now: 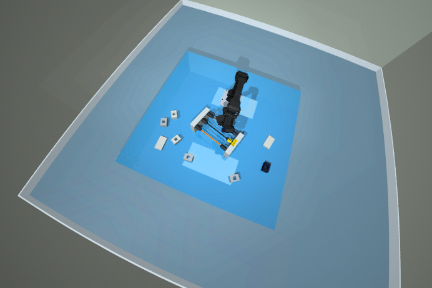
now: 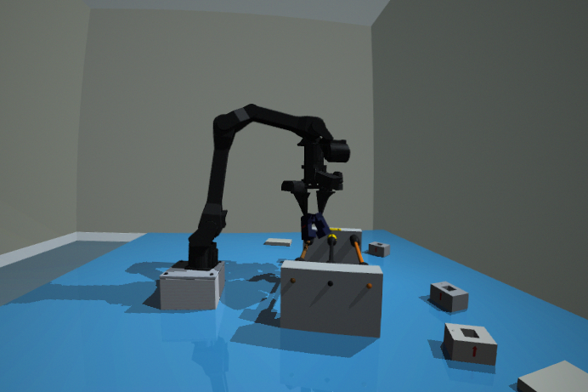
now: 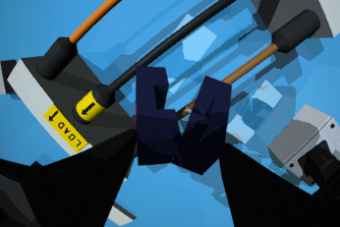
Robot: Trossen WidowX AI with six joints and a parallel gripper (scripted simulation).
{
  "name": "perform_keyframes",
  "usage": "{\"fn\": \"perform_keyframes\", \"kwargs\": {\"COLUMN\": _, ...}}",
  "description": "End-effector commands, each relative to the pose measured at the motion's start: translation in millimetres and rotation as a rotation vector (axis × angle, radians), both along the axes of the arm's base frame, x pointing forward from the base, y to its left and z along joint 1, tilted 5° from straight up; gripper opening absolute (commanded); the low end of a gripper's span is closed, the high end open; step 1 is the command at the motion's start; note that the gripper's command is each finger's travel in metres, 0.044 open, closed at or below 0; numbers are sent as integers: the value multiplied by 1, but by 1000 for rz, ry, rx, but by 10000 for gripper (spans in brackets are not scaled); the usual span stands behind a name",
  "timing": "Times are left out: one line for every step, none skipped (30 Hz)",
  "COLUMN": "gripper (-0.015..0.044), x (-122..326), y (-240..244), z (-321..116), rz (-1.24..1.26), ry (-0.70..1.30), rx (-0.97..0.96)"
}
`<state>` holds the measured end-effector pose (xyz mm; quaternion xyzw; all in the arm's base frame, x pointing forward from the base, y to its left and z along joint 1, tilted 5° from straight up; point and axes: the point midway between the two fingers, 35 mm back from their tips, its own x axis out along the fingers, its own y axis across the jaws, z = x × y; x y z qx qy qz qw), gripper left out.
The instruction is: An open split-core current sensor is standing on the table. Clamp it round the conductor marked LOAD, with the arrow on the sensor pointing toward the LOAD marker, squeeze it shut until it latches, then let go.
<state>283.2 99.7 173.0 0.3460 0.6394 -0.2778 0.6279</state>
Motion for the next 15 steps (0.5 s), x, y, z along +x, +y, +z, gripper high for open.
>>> {"fn": "perform_keyframes", "kwargs": {"gripper": 0, "x": 13, "y": -1, "z": -1, "rz": -164, "ry": 14, "rx": 4}}
{"fn": "perform_keyframes", "kwargs": {"gripper": 0, "x": 16, "y": -1, "z": -1, "rz": -202, "ry": 18, "rx": 5}}
{"fn": "perform_keyframes", "kwargs": {"gripper": 0, "x": 19, "y": -2, "z": -2, "rz": -240, "ry": 21, "rx": 6}}
{"fn": "perform_keyframes", "kwargs": {"gripper": 0, "x": 21, "y": -2, "z": -2, "rz": -277, "ry": 24, "rx": 7}}
{"fn": "perform_keyframes", "kwargs": {"gripper": 0, "x": 24, "y": -2, "z": -2, "rz": -315, "ry": 28, "rx": 8}}
{"fn": "perform_keyframes", "kwargs": {"gripper": 0, "x": 27, "y": -3, "z": -3, "rz": -353, "ry": 31, "rx": 10}}
{"fn": "perform_keyframes", "kwargs": {"gripper": 0, "x": 29, "y": -3, "z": -3, "rz": -391, "ry": 34, "rx": 11}}
{"fn": "perform_keyframes", "kwargs": {"gripper": 0, "x": 32, "y": -4, "z": -4, "rz": -429, "ry": 38, "rx": 12}}
{"fn": "perform_keyframes", "kwargs": {"gripper": 0, "x": 34, "y": -4, "z": -4, "rz": -466, "ry": 41, "rx": 13}}
{"fn": "perform_keyframes", "kwargs": {"gripper": 0, "x": 37, "y": -5, "z": -4, "rz": -504, "ry": 44, "rx": 14}}
{"fn": "perform_keyframes", "kwargs": {"gripper": 0, "x": 40, "y": -5, "z": -5, "rz": -542, "ry": 48, "rx": 15}}
{"fn": "perform_keyframes", "kwargs": {"gripper": 0, "x": 42, "y": -6, "z": -6, "rz": -580, "ry": 51, "rx": 16}}
{"fn": "perform_keyframes", "kwargs": {"gripper": 0, "x": 45, "y": -7, "z": -6, "rz": -618, "ry": 54, "rx": 17}}
{"fn": "perform_keyframes", "kwargs": {"gripper": 0, "x": 48, "y": -7, "z": -7, "rz": -655, "ry": 58, "rx": 19}}
{"fn": "perform_keyframes", "kwargs": {"gripper": 0, "x": 50, "y": -8, "z": -7, "rz": -693, "ry": 61, "rx": 20}}
